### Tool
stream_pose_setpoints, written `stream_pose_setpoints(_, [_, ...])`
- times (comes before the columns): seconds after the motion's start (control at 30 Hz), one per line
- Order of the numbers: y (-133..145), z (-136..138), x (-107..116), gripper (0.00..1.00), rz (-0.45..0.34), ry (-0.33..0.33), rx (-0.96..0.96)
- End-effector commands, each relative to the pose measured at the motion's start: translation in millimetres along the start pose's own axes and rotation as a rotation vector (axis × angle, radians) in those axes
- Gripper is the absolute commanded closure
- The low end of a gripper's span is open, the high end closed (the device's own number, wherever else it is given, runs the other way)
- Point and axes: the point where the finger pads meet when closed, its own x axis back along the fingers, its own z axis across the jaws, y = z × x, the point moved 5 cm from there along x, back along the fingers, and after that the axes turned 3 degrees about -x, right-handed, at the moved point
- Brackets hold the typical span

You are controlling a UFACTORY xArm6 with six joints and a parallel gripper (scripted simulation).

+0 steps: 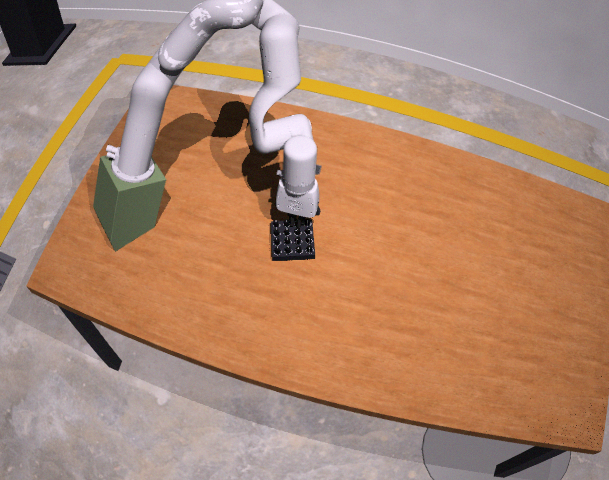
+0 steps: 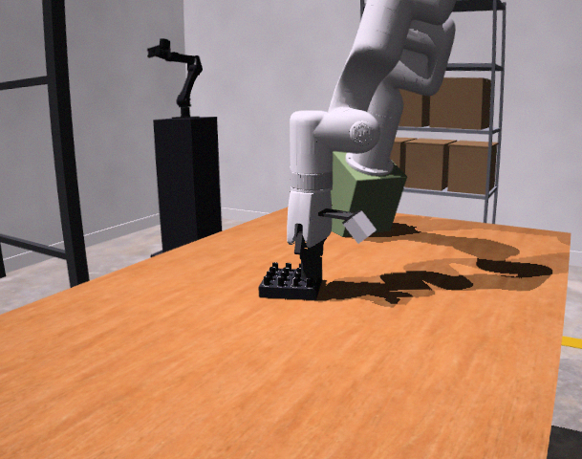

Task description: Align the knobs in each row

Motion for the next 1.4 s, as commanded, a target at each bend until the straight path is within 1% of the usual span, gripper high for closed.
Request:
stream_pose_setpoints(0.0, [0.6, 0.2, 0.8, 0.92, 0.013, 0.022, 0.129])
stream_pose_setpoints(0.57, [0.6, 0.2, 0.8, 0.92, 0.012, 0.023, 0.278])
stream_pose_setpoints(1.37, [0.6, 0.2, 0.8, 0.92, 0.011, 0.023, 0.297])
